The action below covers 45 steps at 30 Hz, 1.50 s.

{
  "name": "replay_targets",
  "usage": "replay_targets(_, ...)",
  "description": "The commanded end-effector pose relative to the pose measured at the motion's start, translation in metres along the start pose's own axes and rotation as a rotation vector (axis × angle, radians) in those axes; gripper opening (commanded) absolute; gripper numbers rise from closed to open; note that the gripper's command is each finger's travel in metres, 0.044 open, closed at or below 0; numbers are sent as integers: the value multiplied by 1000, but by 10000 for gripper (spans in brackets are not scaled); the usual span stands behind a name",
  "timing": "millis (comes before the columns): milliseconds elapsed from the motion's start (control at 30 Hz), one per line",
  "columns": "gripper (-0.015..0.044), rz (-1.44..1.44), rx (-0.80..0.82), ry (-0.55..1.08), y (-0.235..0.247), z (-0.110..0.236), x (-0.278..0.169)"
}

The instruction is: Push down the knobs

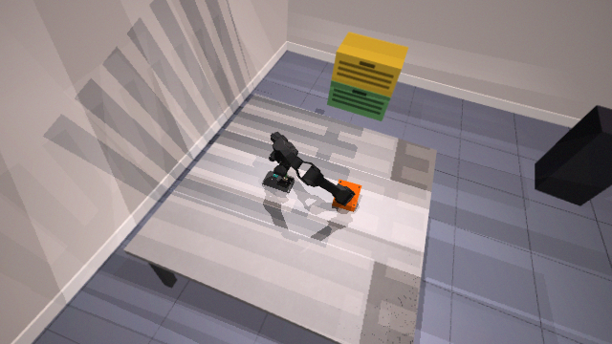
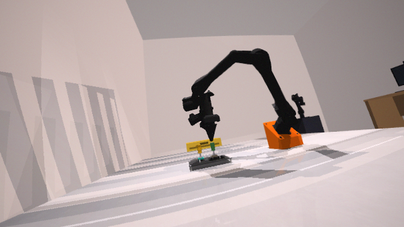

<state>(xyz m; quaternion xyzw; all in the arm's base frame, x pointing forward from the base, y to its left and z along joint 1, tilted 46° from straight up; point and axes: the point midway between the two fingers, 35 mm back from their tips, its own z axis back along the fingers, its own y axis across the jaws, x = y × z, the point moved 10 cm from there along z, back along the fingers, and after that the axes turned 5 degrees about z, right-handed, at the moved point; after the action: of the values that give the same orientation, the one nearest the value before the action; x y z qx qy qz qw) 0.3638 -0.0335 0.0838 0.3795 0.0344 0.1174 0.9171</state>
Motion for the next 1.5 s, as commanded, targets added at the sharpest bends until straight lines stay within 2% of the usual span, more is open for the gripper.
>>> replay_targets(0,0,-7,5,3,0,-2,-1)
replay_targets(1467,0,-7,5,3,0,-6,-1)
